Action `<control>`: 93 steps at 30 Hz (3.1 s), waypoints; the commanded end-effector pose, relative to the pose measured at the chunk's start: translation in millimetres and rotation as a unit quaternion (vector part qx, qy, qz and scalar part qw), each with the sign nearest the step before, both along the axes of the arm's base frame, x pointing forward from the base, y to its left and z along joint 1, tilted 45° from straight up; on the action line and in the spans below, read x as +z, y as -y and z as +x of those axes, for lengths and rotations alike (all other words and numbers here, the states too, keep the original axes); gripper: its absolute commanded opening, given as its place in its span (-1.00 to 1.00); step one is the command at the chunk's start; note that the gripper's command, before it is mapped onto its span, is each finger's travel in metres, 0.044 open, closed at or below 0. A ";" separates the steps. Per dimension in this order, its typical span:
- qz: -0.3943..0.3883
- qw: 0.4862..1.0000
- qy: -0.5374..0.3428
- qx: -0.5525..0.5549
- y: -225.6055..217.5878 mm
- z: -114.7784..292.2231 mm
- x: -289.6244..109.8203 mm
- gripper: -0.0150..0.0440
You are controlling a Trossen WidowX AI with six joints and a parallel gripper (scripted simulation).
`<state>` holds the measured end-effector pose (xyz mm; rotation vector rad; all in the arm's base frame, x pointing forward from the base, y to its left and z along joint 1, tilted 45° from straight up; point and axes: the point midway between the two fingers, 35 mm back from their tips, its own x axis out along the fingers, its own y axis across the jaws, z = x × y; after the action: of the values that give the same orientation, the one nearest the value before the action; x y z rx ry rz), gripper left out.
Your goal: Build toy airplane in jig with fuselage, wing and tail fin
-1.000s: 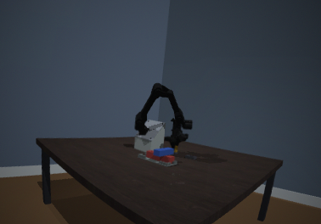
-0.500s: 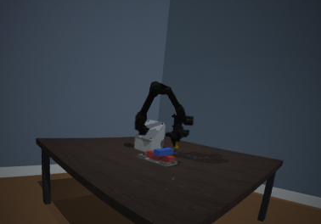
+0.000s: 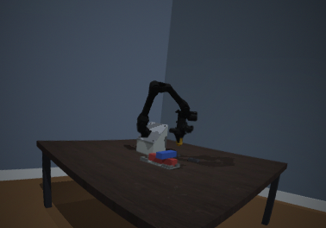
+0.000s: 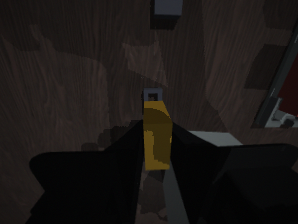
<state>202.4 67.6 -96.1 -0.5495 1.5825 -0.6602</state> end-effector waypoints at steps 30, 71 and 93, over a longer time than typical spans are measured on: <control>0.016 1.000 0.001 0.001 -12.5 17.0 66.0 -0.49; 0.026 1.000 0.014 0.000 99.1 30.8 136.5 -0.49; 0.003 1.000 0.019 -0.011 158.4 8.2 169.9 -0.49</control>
<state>216.3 -83.0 70.7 -0.5000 1.5516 -0.6706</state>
